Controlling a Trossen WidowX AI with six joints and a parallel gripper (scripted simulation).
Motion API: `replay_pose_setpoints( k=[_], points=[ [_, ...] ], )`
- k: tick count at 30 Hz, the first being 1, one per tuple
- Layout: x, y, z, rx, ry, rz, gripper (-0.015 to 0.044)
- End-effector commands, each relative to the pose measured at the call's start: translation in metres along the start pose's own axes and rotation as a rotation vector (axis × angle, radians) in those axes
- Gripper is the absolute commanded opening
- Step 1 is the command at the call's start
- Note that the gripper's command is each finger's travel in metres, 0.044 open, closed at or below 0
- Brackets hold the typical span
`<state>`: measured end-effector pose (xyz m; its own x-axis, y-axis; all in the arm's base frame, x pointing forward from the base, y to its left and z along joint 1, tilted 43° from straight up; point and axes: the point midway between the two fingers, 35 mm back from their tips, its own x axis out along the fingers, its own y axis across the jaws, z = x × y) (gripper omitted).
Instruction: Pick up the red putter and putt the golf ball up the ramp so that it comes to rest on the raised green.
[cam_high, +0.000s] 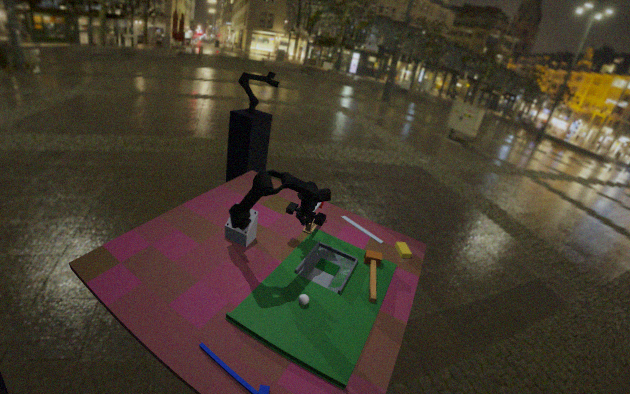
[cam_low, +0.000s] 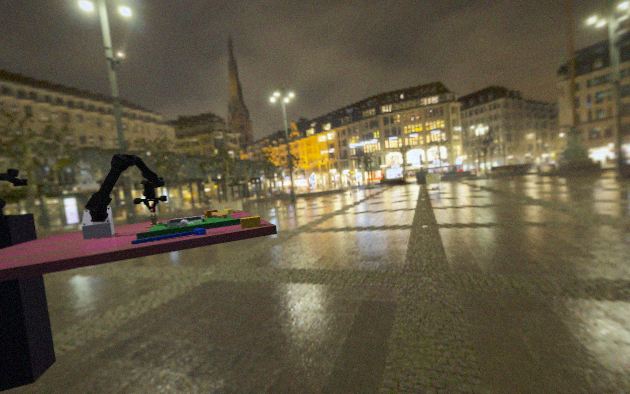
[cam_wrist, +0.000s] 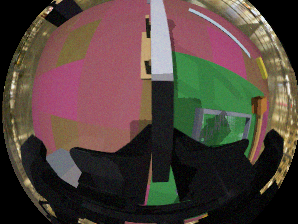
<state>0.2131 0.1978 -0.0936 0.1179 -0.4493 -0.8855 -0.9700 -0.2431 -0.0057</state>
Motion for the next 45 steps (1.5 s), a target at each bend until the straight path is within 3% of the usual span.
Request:
replay_pose_setpoints(
  k=[1,8,27,45],
  points=[
    [-0.034,0.001,0.009,0.005,-0.017,-0.004,0.0000],
    [-0.032,-0.005,-0.001,0.039,-0.011,-0.016,0.0000],
    [-0.079,-0.046,-0.124,0.530,-0.011,-0.075,0.0000],
    [-0.114,-0.029,-0.254,1.030,0.055,-0.131,0.0000]
  ],
)
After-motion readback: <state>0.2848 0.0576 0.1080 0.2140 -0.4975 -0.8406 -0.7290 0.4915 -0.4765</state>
